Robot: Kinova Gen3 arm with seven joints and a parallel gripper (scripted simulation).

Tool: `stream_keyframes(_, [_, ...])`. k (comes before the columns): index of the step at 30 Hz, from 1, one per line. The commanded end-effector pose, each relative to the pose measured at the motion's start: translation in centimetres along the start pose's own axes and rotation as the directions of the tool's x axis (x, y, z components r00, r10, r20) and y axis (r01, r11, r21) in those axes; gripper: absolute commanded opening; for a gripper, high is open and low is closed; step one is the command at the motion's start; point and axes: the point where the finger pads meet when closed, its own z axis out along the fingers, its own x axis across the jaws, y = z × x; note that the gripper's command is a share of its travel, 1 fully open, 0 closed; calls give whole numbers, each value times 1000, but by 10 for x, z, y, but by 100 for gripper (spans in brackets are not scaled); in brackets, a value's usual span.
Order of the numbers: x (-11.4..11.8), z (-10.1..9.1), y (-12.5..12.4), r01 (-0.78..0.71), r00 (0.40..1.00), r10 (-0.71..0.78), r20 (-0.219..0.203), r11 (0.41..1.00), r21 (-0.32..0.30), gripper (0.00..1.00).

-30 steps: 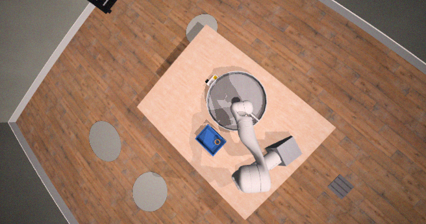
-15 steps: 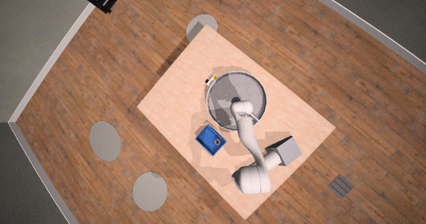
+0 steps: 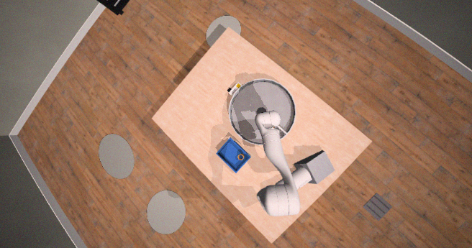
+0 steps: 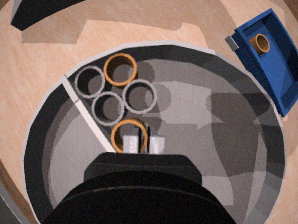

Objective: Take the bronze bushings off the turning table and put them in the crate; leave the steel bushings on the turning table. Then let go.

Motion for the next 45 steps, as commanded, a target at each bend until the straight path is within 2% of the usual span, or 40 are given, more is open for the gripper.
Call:
stream_keyframes(1, [-1, -3, 2, -1, 1000, 1, 2, 1000, -7, 0])
stream_keyframes(28, [-1, -10, 2, -1, 1000, 1, 2, 1000, -6, 0])
stream_keyframes(33, [-1, -18, 1, -1, 1000, 1, 2, 1000, -6, 0])
stream_keyframes(45, [-1, -18, 1, -1, 1000, 1, 2, 1000, -6, 0])
